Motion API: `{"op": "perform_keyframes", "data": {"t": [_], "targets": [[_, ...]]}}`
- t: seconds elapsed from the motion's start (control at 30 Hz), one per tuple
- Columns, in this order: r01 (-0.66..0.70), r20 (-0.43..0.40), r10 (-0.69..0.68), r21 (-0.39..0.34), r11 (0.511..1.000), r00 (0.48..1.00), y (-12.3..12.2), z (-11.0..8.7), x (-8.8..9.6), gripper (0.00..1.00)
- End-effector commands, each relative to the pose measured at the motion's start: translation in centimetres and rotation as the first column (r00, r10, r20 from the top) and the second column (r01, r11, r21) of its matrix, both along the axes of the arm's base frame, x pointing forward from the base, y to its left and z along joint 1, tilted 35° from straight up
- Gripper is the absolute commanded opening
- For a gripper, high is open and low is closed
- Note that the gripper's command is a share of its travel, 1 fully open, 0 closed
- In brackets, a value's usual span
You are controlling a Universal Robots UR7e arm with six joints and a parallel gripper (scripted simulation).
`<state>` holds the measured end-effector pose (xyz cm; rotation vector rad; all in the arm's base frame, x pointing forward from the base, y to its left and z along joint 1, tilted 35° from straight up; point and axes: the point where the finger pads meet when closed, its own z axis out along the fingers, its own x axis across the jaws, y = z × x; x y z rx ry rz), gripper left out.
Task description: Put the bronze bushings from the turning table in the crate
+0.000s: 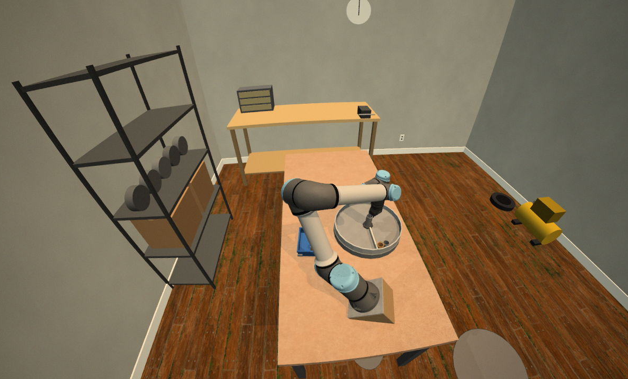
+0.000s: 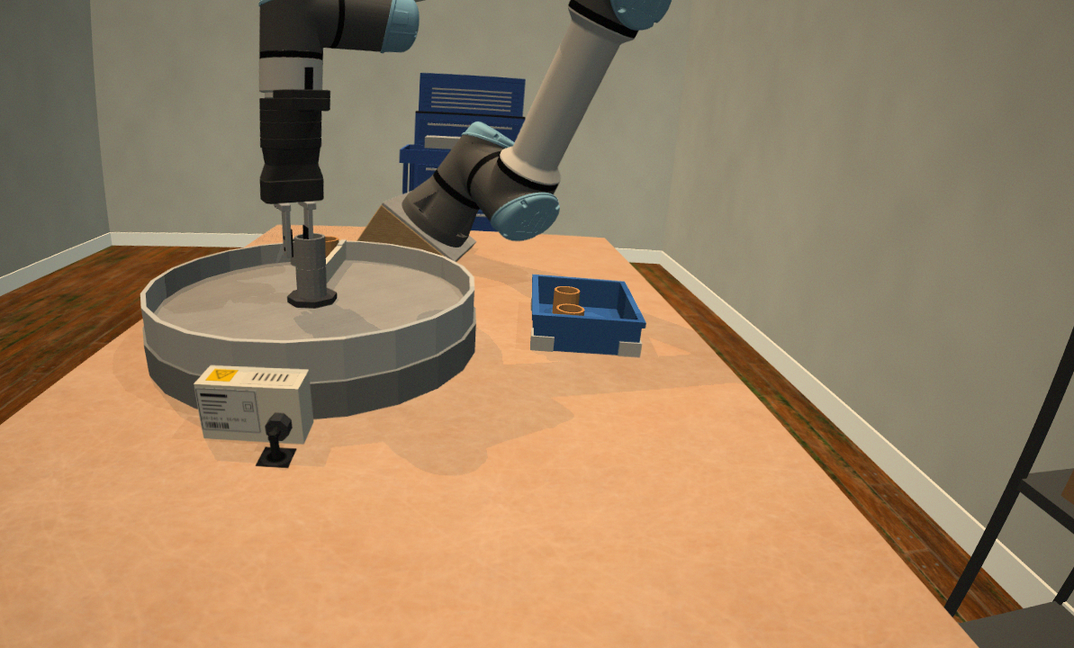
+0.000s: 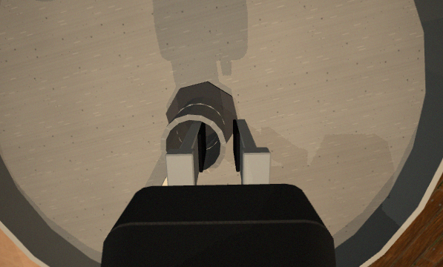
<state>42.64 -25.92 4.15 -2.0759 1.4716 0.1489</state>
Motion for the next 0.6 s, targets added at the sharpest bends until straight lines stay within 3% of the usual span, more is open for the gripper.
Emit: {"op": "perform_keyframes", "data": {"t": [0.0,0.57], "targets": [[0.001,0.001,-0.001,-0.001,1.0,1.0,-0.06,0.03,0.01,0.47],[0.001,0.001,-0.001,-0.001,1.0,1.0,0.05,-0.14,0.06,0.47]]}}
